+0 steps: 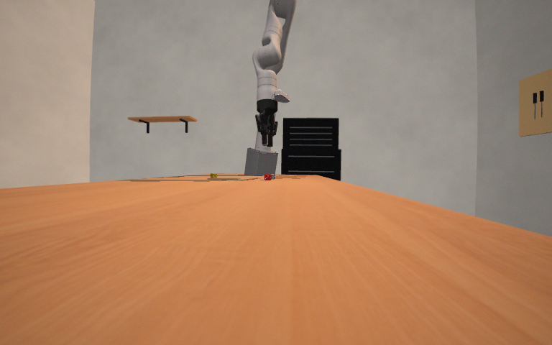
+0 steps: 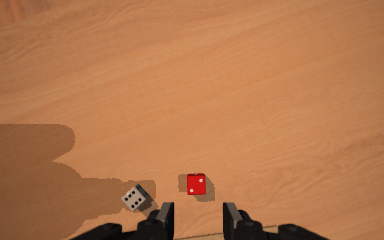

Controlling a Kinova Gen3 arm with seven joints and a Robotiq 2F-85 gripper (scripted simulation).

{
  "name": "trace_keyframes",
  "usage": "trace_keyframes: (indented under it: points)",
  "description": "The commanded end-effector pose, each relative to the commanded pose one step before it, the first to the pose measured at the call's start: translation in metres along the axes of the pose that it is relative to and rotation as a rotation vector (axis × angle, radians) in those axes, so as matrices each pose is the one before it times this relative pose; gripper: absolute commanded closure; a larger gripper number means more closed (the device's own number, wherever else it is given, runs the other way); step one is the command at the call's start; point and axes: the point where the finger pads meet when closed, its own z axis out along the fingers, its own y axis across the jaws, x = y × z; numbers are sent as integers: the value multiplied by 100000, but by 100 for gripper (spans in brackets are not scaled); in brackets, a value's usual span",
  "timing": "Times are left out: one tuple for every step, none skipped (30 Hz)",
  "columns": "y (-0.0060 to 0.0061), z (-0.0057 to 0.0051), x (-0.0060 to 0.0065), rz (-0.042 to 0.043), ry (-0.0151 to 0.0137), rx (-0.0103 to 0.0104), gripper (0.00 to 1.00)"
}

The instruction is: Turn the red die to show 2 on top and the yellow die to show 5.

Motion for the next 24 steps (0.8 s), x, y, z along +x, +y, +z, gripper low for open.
trace_keyframes:
  points:
    - [-351,-53,1137,-2713,-480,-91,65]
    - [11,-28,19,9,-377,-61,65]
    - [10,-26,16,8,-328,-57,65]
    - [9,-23,14,8,-281,-52,65]
    - [8,-20,12,7,-237,-46,65]
    - [0,0,0,0,0,0,65]
    - [0,0,0,0,0,0,65]
    - [7,-16,10,6,-195,-39,65]
    - [6,-13,8,5,-155,-32,65]
    - [4,-10,6,4,-120,-25,65]
    - [3,-8,4,3,-88,-19,65]
    - [2,-5,3,2,-60,-13,65]
    - [1,-3,2,1,-38,-8,65]
    - [1,-2,1,1,-20,-4,65]
    - [0,-1,0,0,-7,-2,65]
    - [0,0,0,0,-1,0,65]
    - [0,0,0,0,0,0,0]
    - [0,0,0,0,0,0,0]
    - [0,0,0,0,0,0,0]
    - [0,0,0,0,0,0,0]
    - [0,0,0,0,0,0,0]
    - [0,0,0,0,0,0,0]
    - [0,0,0,0,0,0,0]
    - [0,0,0,0,0,0,0]
